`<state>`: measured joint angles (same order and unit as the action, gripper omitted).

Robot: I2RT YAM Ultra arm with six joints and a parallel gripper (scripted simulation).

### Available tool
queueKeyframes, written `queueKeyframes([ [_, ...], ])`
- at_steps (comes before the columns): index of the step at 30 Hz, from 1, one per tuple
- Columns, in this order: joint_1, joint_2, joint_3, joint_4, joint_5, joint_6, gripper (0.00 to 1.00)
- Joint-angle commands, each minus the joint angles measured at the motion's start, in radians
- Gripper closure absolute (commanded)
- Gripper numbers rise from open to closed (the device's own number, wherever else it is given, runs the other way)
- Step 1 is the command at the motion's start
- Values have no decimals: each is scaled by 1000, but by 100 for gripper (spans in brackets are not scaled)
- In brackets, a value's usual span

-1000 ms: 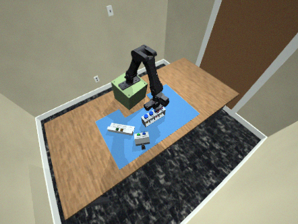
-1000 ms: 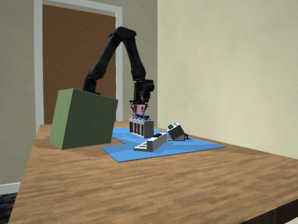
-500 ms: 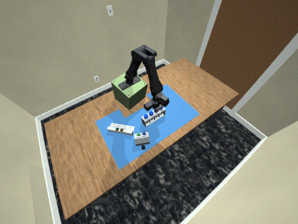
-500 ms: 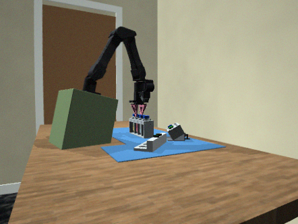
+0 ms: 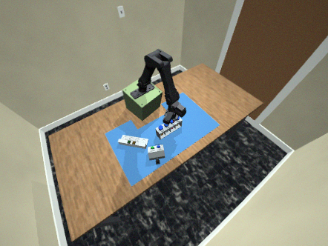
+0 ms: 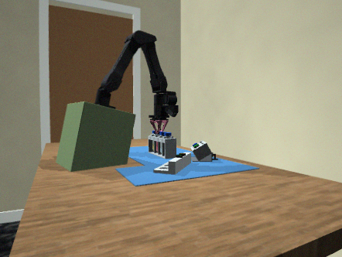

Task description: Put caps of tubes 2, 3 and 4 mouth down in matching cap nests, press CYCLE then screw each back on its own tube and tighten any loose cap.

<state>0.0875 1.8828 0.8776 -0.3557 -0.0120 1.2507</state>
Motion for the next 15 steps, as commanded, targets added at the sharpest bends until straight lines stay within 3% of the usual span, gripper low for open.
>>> queueKeyframes([
  [1,-1,-7,2,3,6,-259,100],
  [3,-1,-7,2,3,6,-259,100],
  [15,-1,-8,2,2,6,-859,100],
])
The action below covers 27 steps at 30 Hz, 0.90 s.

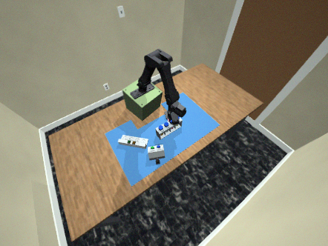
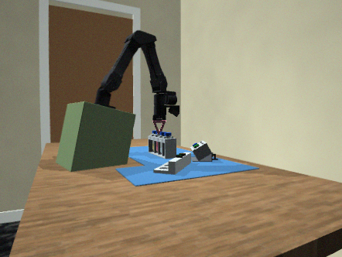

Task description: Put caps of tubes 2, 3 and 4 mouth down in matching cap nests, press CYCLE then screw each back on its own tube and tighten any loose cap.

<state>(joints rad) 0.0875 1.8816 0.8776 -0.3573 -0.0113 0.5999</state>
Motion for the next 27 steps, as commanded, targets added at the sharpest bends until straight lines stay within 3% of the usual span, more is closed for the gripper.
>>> queueKeyframes([
  [1,-1,-7,3,3,6,-259,100],
  [3,-1,-7,3,3,5,-359,100],
  [5,-1,-7,3,3,5,-359,100],
  [20,-1,-9,3,1,5,-1109,100],
  [22,-1,-9,3,1,5,-1109,100],
  [27,-1,-9,3,1,5,-1359,100],
])
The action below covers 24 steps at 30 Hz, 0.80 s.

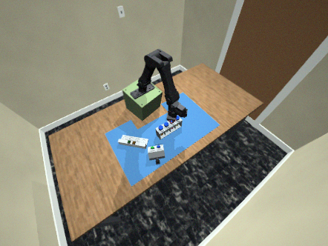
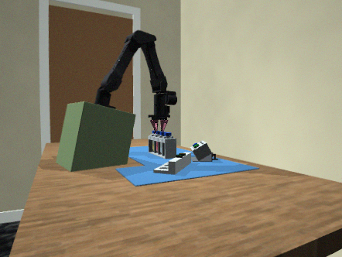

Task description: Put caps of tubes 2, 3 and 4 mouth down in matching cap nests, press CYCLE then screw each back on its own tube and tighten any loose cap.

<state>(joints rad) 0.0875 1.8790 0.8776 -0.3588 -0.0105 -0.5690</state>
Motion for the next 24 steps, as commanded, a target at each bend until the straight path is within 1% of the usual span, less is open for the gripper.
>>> queueKeyframes([
  [1,-1,-7,3,2,4,-240,100],
  [10,-1,-7,3,1,4,-690,100],
  [12,-1,-7,3,1,4,-690,100],
  [21,-1,-8,3,0,4,-1140,100],
  [22,-1,-8,3,0,4,-1181,100],
  [24,0,-8,3,0,4,-1180,100],
])
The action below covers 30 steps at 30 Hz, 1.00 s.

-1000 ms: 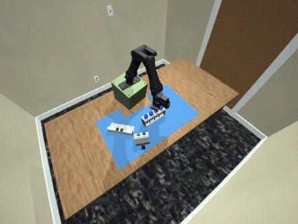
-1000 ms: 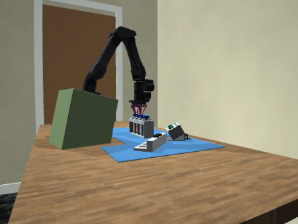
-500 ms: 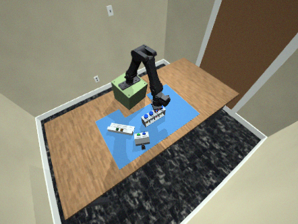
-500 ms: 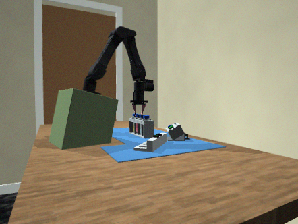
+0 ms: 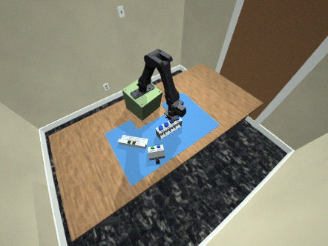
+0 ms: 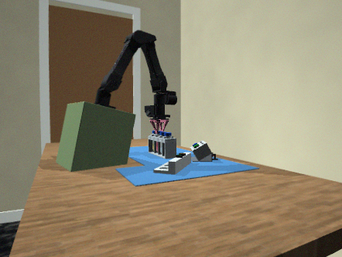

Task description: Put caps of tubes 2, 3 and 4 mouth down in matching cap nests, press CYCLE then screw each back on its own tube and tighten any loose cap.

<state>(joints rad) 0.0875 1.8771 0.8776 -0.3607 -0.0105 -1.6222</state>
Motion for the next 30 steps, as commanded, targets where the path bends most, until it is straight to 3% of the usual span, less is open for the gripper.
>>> queueKeyframes([
  [1,-1,-6,3,2,4,-127,100],
  [8,-1,-6,3,2,4,-127,100],
  [9,-1,-6,3,2,4,-127,51],
  [19,-1,-6,3,2,4,-127,51],
  [20,-1,-6,3,3,4,-44,51],
  [22,-1,-6,3,3,4,-44,51],
  [26,-1,-6,3,3,4,289,51],
  [30,-1,-6,3,3,4,456,51],
])
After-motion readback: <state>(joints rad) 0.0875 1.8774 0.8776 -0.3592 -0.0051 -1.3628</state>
